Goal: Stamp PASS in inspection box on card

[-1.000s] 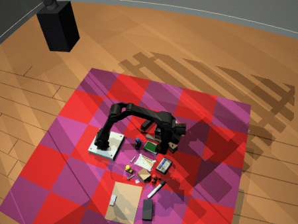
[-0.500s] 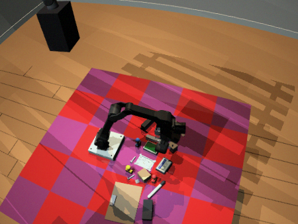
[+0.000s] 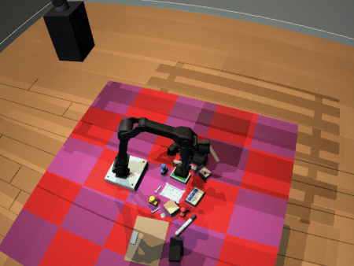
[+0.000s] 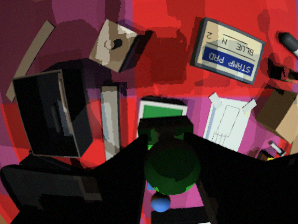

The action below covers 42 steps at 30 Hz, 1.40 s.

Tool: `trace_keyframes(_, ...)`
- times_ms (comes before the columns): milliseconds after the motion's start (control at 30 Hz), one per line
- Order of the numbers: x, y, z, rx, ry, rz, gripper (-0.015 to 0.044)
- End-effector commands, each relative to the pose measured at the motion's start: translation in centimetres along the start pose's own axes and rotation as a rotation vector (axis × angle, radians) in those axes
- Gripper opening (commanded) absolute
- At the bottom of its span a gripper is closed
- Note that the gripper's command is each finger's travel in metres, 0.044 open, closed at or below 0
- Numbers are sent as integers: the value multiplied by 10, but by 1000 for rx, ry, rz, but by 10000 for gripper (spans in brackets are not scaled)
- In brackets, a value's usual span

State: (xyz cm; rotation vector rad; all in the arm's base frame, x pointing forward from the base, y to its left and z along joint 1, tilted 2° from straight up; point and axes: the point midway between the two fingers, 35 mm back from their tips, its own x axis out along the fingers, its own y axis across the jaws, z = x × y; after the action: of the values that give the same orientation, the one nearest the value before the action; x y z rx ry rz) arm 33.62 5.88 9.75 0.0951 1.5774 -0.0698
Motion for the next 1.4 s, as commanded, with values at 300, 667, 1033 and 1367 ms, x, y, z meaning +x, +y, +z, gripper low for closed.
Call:
trace_keyframes(300,3,1,-38,6,3,4,0)
trace_keyframes(667,10,1,-37,5,3,4,0)
trace_keyframes(1033,17,1,-37,4,3,4,0)
trace_keyframes(1367,24,1,-36,3,3,5,0)
